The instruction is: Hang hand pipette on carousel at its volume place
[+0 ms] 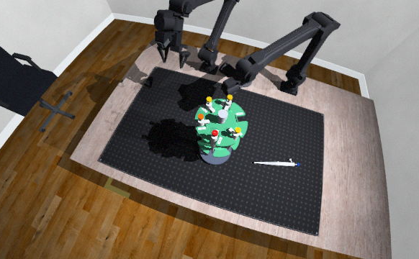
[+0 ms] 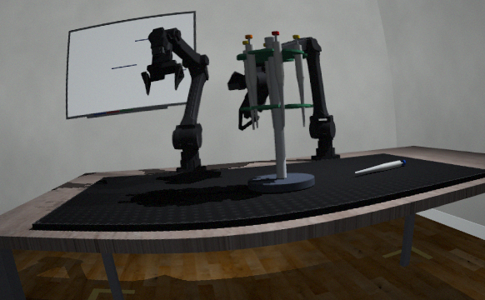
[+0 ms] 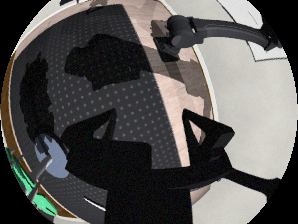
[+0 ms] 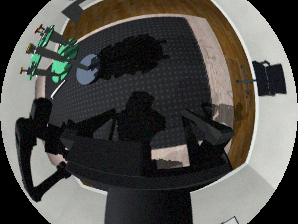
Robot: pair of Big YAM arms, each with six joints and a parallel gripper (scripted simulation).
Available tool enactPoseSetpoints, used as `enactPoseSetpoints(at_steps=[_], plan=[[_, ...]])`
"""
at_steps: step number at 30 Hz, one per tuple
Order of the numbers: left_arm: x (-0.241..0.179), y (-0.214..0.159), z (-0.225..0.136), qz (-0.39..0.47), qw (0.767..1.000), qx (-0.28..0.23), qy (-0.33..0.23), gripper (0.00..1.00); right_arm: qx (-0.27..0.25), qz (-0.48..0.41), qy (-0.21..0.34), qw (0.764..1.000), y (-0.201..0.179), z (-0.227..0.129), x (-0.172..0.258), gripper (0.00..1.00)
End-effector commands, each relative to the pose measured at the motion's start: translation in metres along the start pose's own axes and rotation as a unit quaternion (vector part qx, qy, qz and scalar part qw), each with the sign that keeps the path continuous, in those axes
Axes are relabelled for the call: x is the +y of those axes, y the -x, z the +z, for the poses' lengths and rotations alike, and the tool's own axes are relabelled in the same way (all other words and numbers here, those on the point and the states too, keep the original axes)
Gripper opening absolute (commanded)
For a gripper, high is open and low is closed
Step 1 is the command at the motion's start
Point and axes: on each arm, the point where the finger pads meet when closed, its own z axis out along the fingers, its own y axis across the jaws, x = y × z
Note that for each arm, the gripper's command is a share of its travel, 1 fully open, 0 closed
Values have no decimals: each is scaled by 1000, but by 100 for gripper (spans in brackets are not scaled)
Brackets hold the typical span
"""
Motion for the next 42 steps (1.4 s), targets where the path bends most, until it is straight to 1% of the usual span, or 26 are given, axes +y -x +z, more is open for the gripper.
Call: enactPoseSetpoints(at_steps=[1, 4, 6, 7, 13, 21, 23, 24, 25, 29, 31, 36, 40, 42], plan=[[1, 11, -11, 13, 1000, -7, 13, 100, -88, -33, 24, 995, 74, -44, 63, 100], [1, 11, -11, 13, 1000, -8, 13, 100, -107, -59, 46, 991, 86, -53, 96, 100], [1, 11, -11, 13, 1000, -8, 13, 100, -107, -59, 46, 991, 86, -53, 96, 100], [1, 11, -11, 13, 1000, -8, 13, 100, -133, -69, 57, 987, 104, -68, 114, 100], [1, 11, -11, 13, 1000, -8, 13, 100, -172, -107, 88, 975, 133, -85, 168, 100], [1, 11, -11, 13, 1000, -8, 13, 100, -231, -169, 128, 950, 175, -114, 240, 100], [1, 11, -11, 13, 1000, -8, 13, 100, -231, -169, 128, 950, 175, -114, 240, 100], [1, 11, -11, 13, 1000, -8, 13, 100, -251, -180, 139, 941, 188, -128, 257, 100], [1, 11, -11, 13, 1000, -8, 13, 100, -256, -191, 147, 936, 192, -128, 273, 100], [1, 11, -11, 13, 1000, -8, 13, 100, -278, -207, 165, 923, 208, -140, 304, 100], [1, 11, -11, 13, 1000, -8, 13, 100, -289, -208, 171, 919, 214, -149, 310, 100], [1, 11, -11, 13, 1000, -8, 13, 100, -288, -202, 173, 920, 214, -150, 310, 100], [-2, 19, -15, 10, 1000, -11, 23, 100, -286, -200, 169, 922, 216, -147, 306, 100], [-3, 31, -25, -1, 999, -15, 45, 100, -284, -200, 169, 923, 215, -147, 305, 100]])
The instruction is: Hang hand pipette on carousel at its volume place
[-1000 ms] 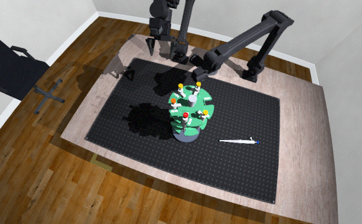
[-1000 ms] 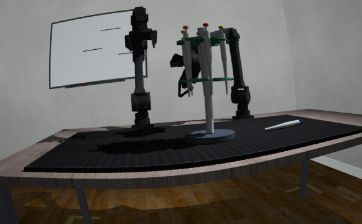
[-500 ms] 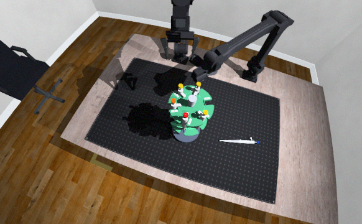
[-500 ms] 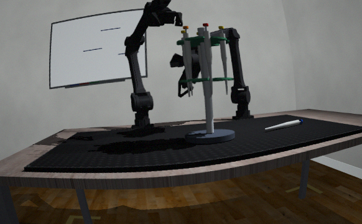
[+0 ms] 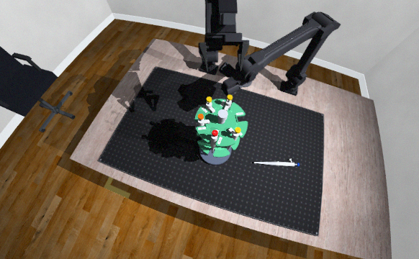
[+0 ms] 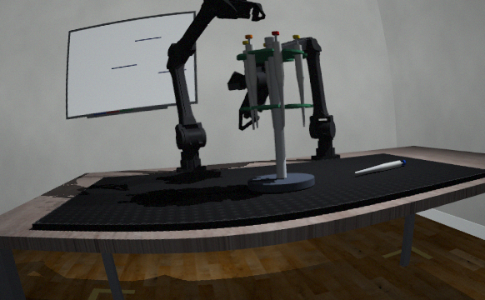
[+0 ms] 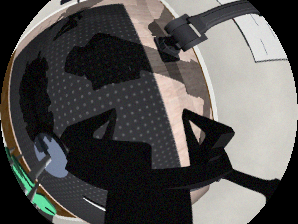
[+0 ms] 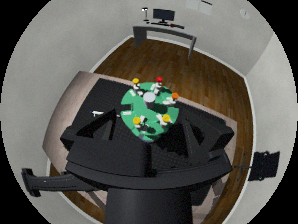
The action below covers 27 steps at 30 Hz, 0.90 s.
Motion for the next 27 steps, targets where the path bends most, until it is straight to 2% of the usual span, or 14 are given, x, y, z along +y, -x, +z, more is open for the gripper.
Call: enactPoseSetpoints(at_steps=[1, 9, 13, 15, 17, 19, 27], plan=[[-4, 37, -31, -6, 998, -16, 61, 100, -45, -4, -1, 999, 46, -21, 1, 100], [-12, 88, -93, -42, 975, -51, 214, 100, -45, -4, -1, 999, 46, -21, 1, 100], [-19, 101, -123, -54, 959, -74, 267, 100, -45, -4, -1, 999, 46, -21, 1, 100], [-19, 101, -123, -54, 959, -74, 267, 100, -45, -4, -1, 999, 46, -21, 1, 100], [-35, 120, -162, -71, 938, -113, 319, 100, -45, -4, -1, 999, 46, -21, 1, 100], [-48, 121, -196, -84, 922, -138, 353, 100, -45, -4, -1, 999, 46, -21, 1, 100], [-83, 136, -268, -97, 878, -206, 421, 100, -45, -4, -1, 999, 46, -21, 1, 100]])
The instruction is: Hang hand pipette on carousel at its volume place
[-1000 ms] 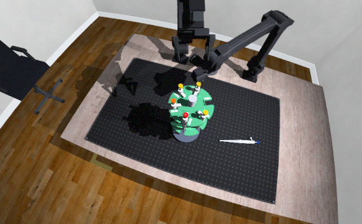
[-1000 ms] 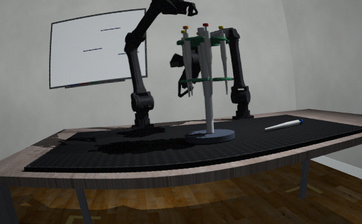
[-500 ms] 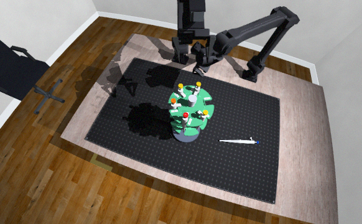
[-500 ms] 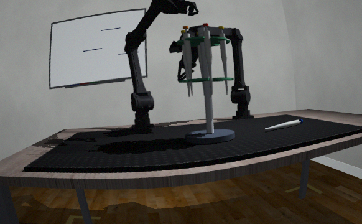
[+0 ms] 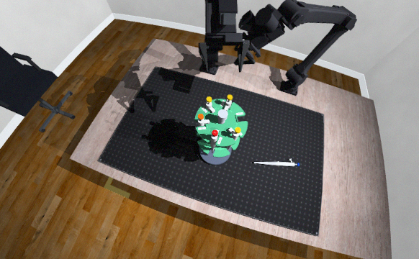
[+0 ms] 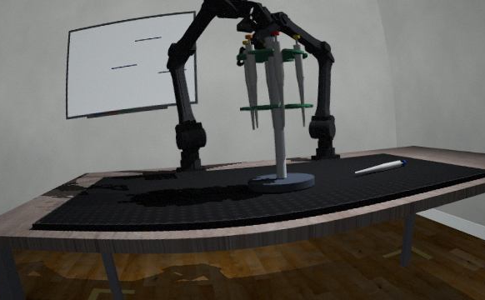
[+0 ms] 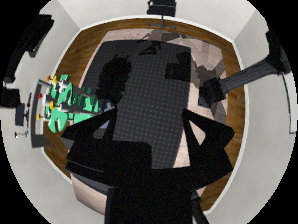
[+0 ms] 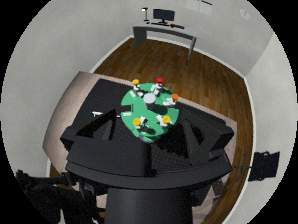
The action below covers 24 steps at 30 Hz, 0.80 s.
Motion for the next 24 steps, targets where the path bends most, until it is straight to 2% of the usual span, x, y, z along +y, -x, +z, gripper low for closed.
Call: enactPoseSetpoints(at_steps=[1, 3, 5, 7, 15, 16, 17, 20, 22, 24], plan=[[25, 66, -86, -43, 990, -99, 89, 100, -45, -4, -2, 999, 44, -22, 0, 100], [31, 74, -108, -56, 985, -121, 109, 100, -45, -4, -2, 999, 44, -22, 0, 100], [31, 74, -108, -56, 985, -121, 109, 100, -45, -4, -2, 999, 44, -22, 0, 100], [41, 86, -150, -90, 972, -161, 146, 100, -45, -4, -2, 999, 44, -22, 0, 100], [58, 101, -230, -143, 937, -235, 215, 100, -45, -4, -2, 999, 44, -22, 0, 100], [61, 103, -240, -151, 931, -244, 224, 100, -48, -3, 1, 999, 46, -22, 4, 89], [63, 105, -250, -158, 926, -254, 232, 100, -46, 0, 2, 999, 41, -18, 5, 86], [67, 107, -283, -177, 907, -281, 259, 100, -49, 21, 8, 999, 34, 0, 16, 86], [67, 107, -283, -177, 907, -281, 259, 100, -49, 21, 8, 999, 34, 0, 16, 86], [68, 102, -320, -197, 886, -302, 292, 100, -51, 37, 12, 998, 24, 18, 27, 86]])
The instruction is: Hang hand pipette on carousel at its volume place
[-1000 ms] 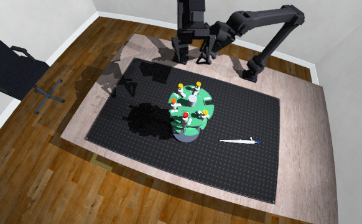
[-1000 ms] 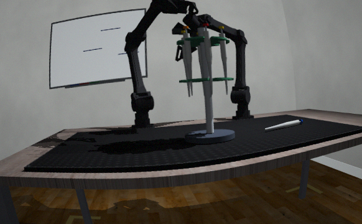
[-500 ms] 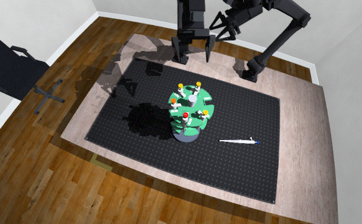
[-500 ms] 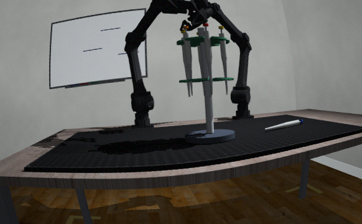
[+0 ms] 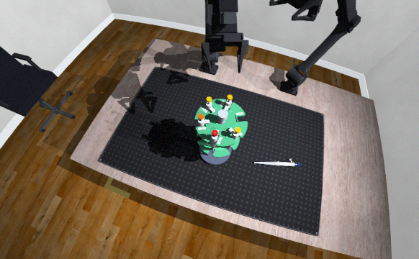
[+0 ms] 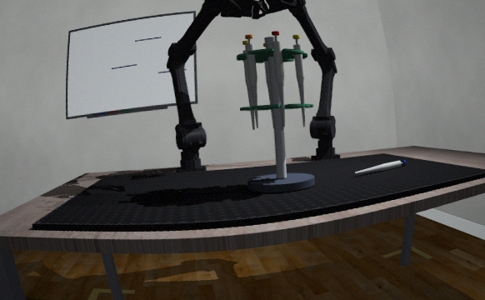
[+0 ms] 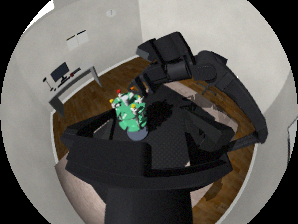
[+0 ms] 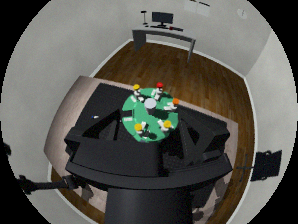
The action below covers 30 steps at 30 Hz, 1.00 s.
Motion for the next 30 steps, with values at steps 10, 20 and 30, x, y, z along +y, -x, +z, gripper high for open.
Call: enactPoseSetpoints(at_steps=[10, 20, 30], plan=[[64, 6, -66, -88, 984, -15, 153, 100, -73, 98, 35, 992, -16, 70, 84, 86], [73, -7, -65, -98, 979, 4, 178, 100, -105, 157, 59, 980, -46, 99, 134, 86], [72, -4, -68, -98, 979, 0, 177, 100, -131, 281, 76, 948, -93, 121, 169, 86]])
